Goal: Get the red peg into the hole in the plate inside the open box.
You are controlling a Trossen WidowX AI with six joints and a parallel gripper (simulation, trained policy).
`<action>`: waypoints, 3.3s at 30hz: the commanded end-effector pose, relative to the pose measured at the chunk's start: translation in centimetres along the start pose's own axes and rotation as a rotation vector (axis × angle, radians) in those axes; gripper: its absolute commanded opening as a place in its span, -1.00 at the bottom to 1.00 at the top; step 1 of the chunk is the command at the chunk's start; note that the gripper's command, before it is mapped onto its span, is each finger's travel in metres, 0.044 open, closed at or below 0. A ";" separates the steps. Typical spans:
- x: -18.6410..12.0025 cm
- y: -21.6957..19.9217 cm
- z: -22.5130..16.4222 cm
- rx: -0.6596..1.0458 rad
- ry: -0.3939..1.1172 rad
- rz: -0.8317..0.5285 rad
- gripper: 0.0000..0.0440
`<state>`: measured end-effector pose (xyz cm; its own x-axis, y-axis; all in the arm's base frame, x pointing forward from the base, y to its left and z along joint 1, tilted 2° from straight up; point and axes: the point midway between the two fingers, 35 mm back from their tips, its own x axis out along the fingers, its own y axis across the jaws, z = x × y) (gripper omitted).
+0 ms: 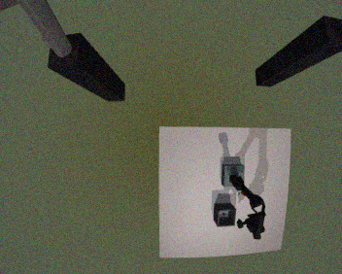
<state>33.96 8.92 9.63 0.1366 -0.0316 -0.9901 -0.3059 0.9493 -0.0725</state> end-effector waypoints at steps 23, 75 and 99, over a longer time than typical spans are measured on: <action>-0.5 4.0 -8.2 0.864 0.156 0.030 1.00; 7.0 8.5 -17.9 1.564 0.189 -0.199 0.81; 9.2 10.5 -15.0 1.566 0.162 -0.076 -1.00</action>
<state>17.44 13.48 -2.52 -0.0395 -0.0461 -0.9982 0.9484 0.3127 -0.0520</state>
